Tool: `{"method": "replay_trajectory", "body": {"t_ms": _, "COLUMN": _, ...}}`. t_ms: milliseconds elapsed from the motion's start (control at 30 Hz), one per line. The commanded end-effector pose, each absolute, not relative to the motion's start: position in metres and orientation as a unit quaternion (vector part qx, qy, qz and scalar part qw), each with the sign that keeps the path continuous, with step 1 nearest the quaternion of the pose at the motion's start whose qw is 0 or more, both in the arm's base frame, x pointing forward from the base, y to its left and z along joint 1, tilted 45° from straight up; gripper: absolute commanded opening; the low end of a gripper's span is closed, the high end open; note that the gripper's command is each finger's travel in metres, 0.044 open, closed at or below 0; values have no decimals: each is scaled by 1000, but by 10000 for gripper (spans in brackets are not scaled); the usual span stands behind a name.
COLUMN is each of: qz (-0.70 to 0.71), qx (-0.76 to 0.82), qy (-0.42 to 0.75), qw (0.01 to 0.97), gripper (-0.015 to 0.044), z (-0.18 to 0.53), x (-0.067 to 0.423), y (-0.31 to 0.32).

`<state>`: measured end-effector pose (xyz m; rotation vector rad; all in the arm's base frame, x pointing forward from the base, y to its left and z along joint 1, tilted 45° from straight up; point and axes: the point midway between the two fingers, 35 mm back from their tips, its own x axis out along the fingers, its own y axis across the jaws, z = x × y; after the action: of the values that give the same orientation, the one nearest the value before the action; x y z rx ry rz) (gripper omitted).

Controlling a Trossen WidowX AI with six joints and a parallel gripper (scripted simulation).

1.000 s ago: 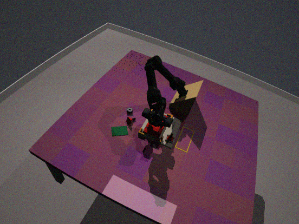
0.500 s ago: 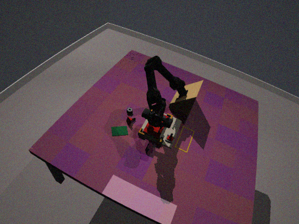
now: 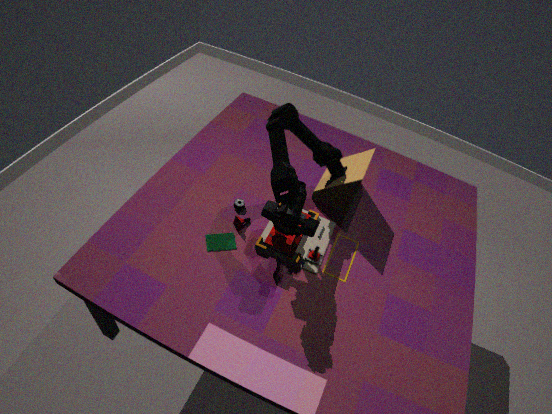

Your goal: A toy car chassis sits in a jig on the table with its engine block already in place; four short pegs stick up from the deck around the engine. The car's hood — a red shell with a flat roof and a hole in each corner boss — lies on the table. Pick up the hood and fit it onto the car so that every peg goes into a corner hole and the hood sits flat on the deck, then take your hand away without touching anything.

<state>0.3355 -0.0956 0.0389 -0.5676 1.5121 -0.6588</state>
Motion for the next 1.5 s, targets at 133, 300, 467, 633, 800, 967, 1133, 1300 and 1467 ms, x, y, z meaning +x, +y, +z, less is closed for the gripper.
{"method": "replay_trajectory", "body": {"t_ms": 133, "qz": -289, "qx": -249, "qy": 664, "qw": 643, "gripper": 341, "z": 39, "x": 336, "y": -96}}
{"method": "replay_trajectory", "body": {"t_ms": 300, "qz": -289, "qx": -249, "qy": 664, "qw": 643, "gripper": 440, "z": 39, "x": 336, "y": -96}}
{"method": "replay_trajectory", "body": {"t_ms": 467, "qz": -288, "qx": -249, "qy": 664, "qw": 644, "gripper": 440, "z": 53, "x": 338, "y": -80}}
{"method": "replay_trajectory", "body": {"t_ms": 633, "qz": -289, "qx": -250, "qy": 663, "qw": 644, "gripper": 440, "z": 87, "x": 339, "y": -46}}
{"method": "replay_trajectory", "body": {"t_ms": 800, "qz": -289, "qx": -250, "qy": 662, "qw": 644, "gripper": 440, "z": 89, "x": 339, "y": -45}}
{"method": "replay_trajectory", "body": {"t_ms": 967, "qz": -289, "qx": -250, "qy": 662, "qw": 644, "gripper": 440, "z": 89, "x": 339, "y": -45}}
{"method": "replay_trajectory", "body": {"t_ms": 1133, "qz": -289, "qx": -250, "qy": 662, "qw": 644, "gripper": 440, "z": 89, "x": 339, "y": -45}}
{"method": "replay_trajectory", "body": {"t_ms": 1300, "qz": -289, "qx": -250, "qy": 662, "qw": 644, "gripper": 440, "z": 89, "x": 339, "y": -45}}
{"method": "replay_trajectory", "body": {"t_ms": 1467, "qz": -289, "qx": -250, "qy": 662, "qw": 644, "gripper": 440, "z": 89, "x": 339, "y": -45}}
